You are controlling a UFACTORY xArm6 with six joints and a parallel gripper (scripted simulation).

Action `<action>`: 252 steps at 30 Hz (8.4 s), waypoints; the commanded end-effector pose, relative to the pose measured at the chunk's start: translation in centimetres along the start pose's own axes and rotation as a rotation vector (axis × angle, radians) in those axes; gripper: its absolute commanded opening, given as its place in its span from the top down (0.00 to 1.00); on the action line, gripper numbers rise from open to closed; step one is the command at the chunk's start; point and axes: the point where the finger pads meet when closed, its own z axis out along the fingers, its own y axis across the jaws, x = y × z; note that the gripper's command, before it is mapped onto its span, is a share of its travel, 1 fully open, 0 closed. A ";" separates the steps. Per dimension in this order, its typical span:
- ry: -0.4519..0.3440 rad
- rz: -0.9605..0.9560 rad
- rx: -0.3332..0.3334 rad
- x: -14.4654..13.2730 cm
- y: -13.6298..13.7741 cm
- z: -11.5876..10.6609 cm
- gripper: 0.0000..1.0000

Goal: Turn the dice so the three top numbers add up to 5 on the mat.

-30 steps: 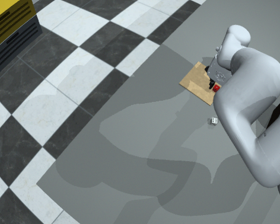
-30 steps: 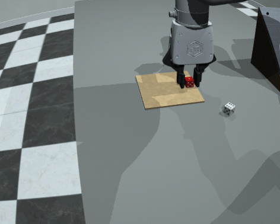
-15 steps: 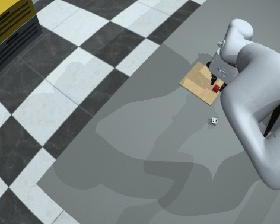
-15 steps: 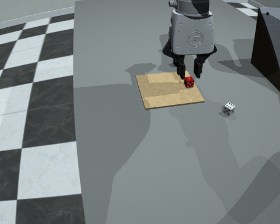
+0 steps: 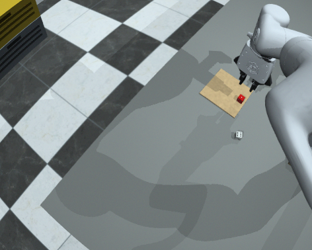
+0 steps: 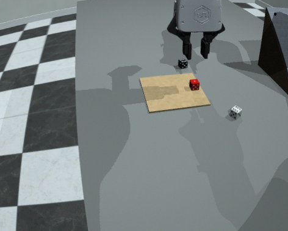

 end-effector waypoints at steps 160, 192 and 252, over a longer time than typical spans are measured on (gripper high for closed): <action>-0.001 1.019 0.002 -11.4 7.0 6.2 0.64; -0.001 1.019 0.002 -11.4 7.0 6.3 0.64; -0.001 1.019 0.002 -11.4 6.9 6.3 0.64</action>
